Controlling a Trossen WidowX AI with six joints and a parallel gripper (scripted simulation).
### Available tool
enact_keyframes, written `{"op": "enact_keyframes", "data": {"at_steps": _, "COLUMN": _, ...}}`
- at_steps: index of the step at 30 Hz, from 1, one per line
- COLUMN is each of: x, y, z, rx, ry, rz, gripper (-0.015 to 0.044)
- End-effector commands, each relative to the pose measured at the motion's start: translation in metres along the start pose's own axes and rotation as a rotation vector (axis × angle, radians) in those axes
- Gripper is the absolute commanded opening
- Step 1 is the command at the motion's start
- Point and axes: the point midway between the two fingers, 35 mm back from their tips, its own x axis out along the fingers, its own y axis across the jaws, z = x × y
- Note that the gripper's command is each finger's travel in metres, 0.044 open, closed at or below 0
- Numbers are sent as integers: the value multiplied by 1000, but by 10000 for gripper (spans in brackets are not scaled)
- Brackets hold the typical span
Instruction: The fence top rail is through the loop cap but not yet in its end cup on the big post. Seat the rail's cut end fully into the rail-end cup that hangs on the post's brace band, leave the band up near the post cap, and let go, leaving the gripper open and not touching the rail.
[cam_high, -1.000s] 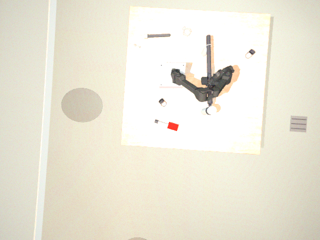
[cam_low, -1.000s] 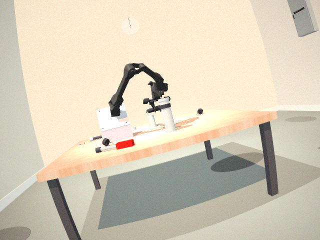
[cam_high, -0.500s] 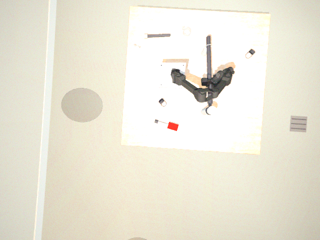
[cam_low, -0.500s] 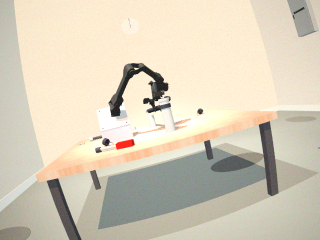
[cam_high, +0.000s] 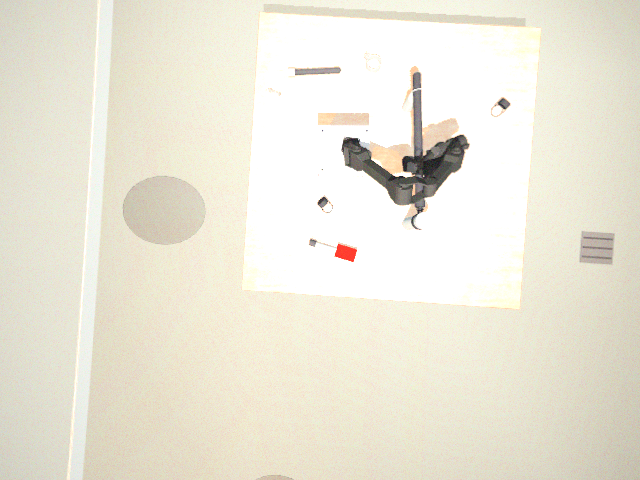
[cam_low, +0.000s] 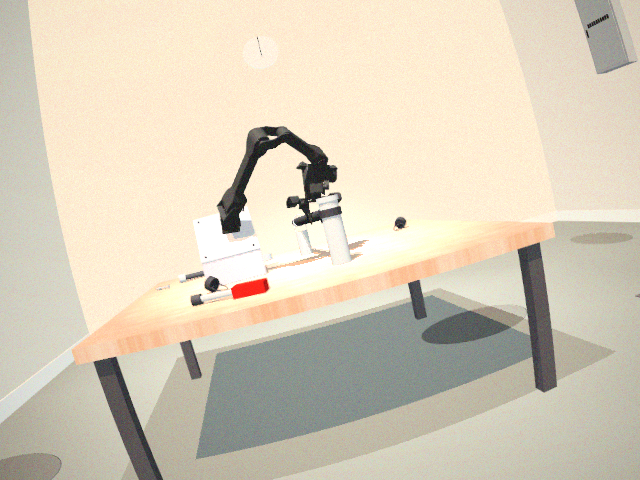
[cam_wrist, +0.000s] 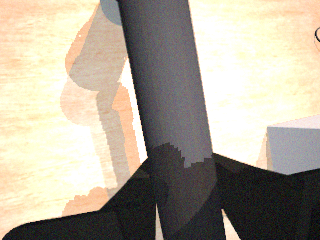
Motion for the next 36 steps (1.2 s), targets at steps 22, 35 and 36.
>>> {"op": "enact_keyframes", "data": {"at_steps": 22, "x": -47, "y": -7, "z": -32, "rx": -1, "ry": 4, "rz": 1, "gripper": 440}}
{"op": "enact_keyframes", "data": {"at_steps": 35, "x": -85, "y": -9, "z": -29, "rx": -5, "ry": -2, "rz": 5, "gripper": 440}}
{"op": "enact_keyframes", "data": {"at_steps": 36, "x": -85, "y": -9, "z": -29, "rx": -5, "ry": -2, "rz": 5, "gripper": 440}}
